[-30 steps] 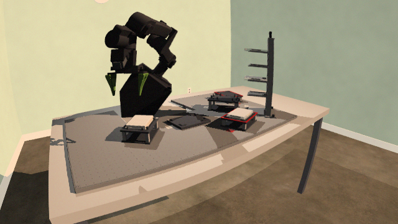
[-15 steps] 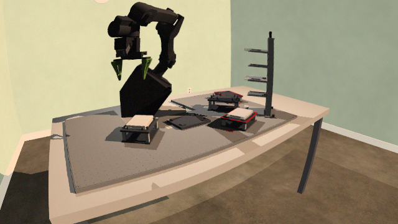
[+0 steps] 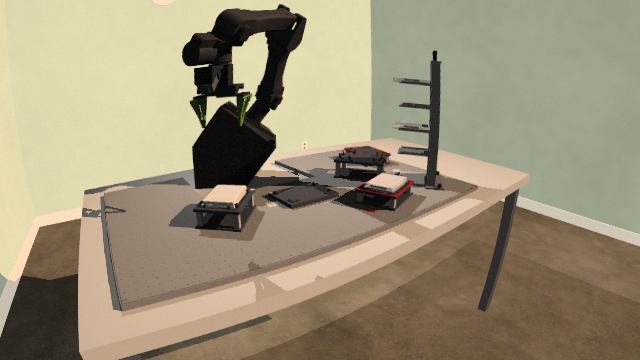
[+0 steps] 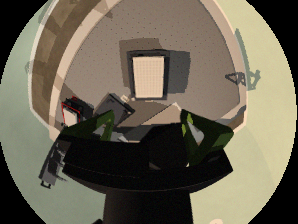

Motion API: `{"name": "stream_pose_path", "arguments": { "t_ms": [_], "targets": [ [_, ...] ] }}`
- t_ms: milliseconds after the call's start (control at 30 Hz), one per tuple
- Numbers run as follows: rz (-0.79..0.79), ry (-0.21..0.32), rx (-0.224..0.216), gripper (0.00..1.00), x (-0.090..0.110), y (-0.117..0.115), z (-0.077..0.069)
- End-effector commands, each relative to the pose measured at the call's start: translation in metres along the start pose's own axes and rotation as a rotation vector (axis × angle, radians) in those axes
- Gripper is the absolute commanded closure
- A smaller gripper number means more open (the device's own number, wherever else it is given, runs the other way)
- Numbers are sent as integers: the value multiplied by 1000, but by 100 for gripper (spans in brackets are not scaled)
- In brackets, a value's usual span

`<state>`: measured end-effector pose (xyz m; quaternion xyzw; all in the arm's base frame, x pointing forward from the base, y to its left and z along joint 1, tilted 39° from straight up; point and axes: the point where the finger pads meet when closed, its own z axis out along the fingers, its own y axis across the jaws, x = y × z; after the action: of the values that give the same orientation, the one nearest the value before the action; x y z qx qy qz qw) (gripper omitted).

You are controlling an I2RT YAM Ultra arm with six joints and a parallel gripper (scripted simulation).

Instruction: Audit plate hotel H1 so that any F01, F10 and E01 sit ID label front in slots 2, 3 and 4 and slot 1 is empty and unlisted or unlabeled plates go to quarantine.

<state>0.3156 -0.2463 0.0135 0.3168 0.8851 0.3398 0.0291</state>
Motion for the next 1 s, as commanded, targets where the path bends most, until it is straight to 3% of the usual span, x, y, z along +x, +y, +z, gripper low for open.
{"name": "stream_pose_path", "arguments": {
  "t_ms": [0, 133, 200, 333, 400, 467, 767, 967],
  "targets": [
    [-27, -74, 18, 0, 1, -5, -18],
    [-27, -74, 18, 0, 8, -6, -17],
    [-46, -100, 27, 0, 0, -3, -25],
    [-44, -101, 27, 0, -1, -3, -25],
    [-21, -71, 12, 0, 7, -2, -9],
    [-21, -71, 12, 0, 7, -2, -9],
    [-15, -71, 8, 0, 5, -5, 21],
    [-10, -36, 2, 0, 7, -6, 55]
  ]
}}
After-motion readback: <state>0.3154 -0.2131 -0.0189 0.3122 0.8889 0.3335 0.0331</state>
